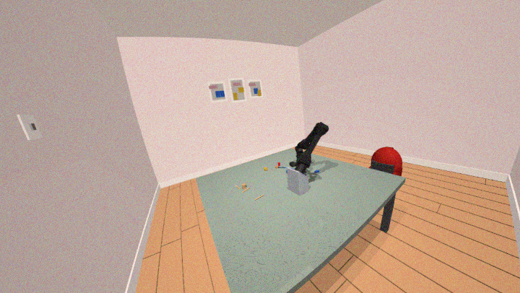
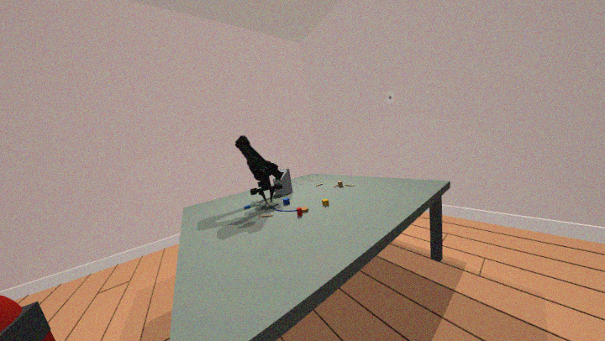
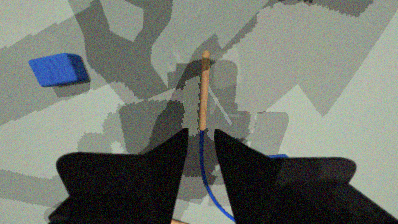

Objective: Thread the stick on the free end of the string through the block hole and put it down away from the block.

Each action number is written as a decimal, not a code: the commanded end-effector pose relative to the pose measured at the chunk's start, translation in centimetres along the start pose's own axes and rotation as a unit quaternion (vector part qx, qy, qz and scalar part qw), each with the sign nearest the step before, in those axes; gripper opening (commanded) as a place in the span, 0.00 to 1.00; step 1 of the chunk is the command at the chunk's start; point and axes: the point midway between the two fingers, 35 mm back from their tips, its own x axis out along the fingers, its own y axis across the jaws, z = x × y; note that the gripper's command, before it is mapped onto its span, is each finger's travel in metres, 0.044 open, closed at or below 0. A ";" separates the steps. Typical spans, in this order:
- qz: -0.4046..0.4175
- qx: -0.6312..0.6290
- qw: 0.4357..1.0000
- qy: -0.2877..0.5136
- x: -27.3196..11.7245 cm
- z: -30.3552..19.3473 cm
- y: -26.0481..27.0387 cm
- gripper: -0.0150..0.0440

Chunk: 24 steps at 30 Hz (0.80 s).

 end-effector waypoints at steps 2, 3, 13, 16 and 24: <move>-0.002 -0.005 1.000 -0.005 1.1 0.3 -0.2 0.46; -0.002 -0.005 1.000 -0.004 1.2 0.4 -0.2 0.46; -0.002 -0.005 1.000 -0.004 1.8 0.4 -0.2 0.46; -0.002 -0.005 1.000 -0.004 1.8 0.4 -0.2 0.46; 0.001 -0.002 1.000 -0.004 1.7 0.4 0.0 0.25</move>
